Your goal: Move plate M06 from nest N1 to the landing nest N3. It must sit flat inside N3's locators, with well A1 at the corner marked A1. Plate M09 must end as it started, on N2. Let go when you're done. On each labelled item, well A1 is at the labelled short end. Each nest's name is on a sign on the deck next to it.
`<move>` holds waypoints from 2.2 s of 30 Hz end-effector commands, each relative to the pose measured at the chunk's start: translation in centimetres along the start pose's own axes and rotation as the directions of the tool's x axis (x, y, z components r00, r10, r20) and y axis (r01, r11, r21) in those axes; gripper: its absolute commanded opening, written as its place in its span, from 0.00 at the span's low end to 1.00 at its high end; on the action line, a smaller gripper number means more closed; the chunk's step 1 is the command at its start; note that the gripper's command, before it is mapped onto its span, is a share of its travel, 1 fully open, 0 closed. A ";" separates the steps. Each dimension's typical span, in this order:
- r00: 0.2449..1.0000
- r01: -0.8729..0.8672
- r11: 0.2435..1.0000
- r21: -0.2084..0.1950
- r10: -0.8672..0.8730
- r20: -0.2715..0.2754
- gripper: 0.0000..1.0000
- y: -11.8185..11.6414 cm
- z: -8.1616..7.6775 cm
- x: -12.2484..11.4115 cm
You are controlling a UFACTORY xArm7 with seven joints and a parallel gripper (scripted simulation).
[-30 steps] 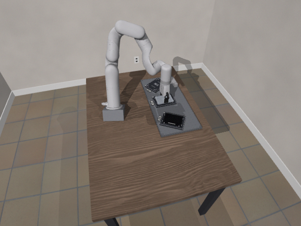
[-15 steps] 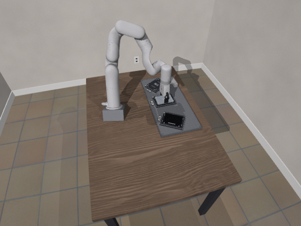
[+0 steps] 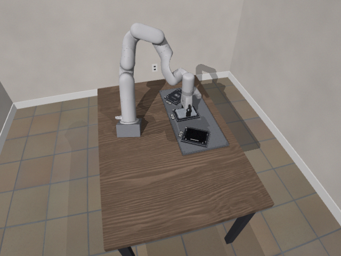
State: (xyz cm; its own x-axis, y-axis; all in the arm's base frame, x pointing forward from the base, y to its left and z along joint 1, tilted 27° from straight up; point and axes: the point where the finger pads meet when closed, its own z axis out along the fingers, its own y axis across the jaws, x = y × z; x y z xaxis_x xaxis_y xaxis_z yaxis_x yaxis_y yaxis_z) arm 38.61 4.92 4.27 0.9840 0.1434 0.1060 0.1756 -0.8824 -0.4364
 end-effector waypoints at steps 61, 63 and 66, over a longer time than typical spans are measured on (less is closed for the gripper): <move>1.000 0.000 1.000 -0.001 0.000 -0.004 1.00 0.1 -8.5 0.1; 1.000 0.000 1.000 -0.001 0.000 -0.004 1.00 0.1 -8.8 0.1; 1.000 0.000 1.000 -0.001 0.000 -0.004 1.00 0.1 -9.2 0.1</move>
State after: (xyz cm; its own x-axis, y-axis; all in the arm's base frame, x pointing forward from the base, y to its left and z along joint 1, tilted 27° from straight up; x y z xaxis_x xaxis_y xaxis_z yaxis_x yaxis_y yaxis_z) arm 38.36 1.11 11.85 0.9840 0.1433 0.1062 0.1756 -0.8825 -0.4363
